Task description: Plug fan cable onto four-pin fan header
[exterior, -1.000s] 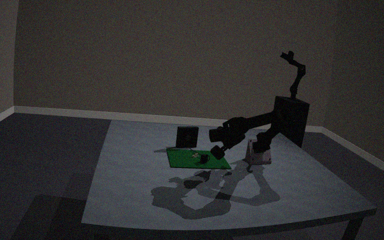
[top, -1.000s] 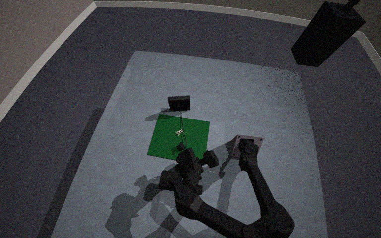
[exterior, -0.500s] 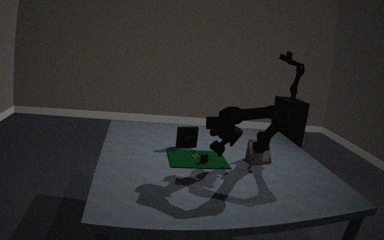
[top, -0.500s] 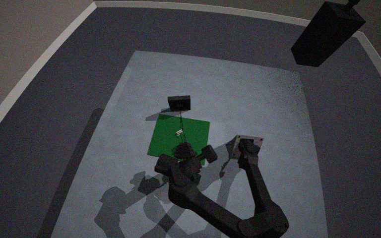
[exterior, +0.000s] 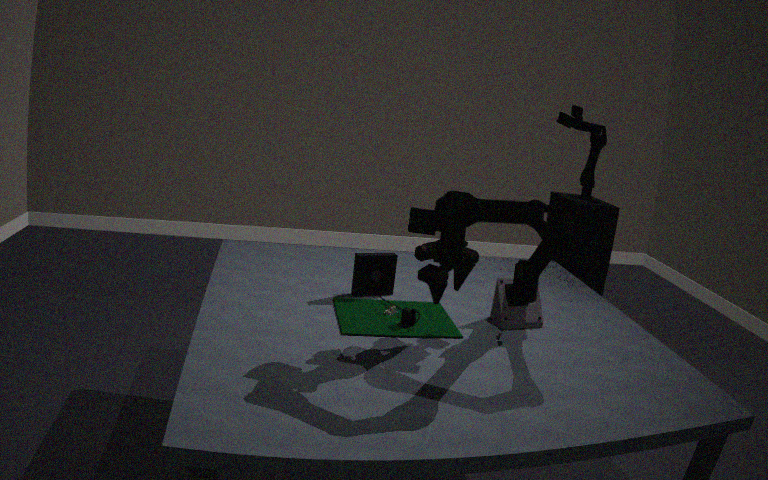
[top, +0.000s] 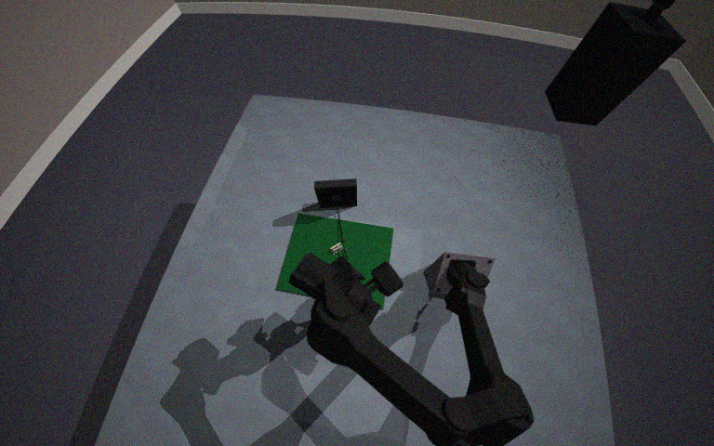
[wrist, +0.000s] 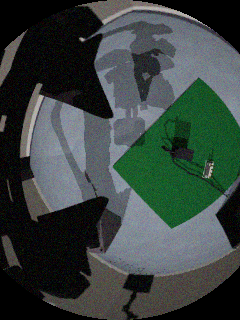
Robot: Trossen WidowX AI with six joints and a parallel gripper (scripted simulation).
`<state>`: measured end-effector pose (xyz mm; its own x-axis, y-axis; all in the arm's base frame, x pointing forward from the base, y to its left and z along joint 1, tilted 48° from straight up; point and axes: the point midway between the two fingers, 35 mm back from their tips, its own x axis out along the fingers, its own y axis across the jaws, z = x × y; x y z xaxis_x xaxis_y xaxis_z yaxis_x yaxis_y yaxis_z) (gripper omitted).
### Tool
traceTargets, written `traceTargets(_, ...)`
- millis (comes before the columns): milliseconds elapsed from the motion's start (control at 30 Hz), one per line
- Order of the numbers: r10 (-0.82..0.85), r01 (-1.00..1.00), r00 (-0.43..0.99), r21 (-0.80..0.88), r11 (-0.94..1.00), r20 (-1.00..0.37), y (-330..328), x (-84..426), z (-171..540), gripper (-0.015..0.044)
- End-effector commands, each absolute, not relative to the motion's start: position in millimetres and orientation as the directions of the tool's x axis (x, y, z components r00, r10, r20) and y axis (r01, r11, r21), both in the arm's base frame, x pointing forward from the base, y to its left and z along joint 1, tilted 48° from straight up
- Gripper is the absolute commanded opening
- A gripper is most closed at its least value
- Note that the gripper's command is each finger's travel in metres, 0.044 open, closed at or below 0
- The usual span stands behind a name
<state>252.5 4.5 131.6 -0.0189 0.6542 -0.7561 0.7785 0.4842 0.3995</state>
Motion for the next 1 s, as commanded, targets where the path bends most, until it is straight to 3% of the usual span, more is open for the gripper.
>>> traceTargets(0,0.713,0.760,0.037,0.483,0.436,-0.700,-2,260,140,0.0440)
traceTargets(333,0.720,0.761,0.048,0.493,0.423,-0.692,-6,261,140,0.0440)
traceTargets(633,0.736,0.827,0.083,0.458,0.325,-0.672,-95,312,112,0.0440)
traceTargets(967,0.735,0.828,0.083,0.457,0.325,-0.673,-76,319,89,0.0440)
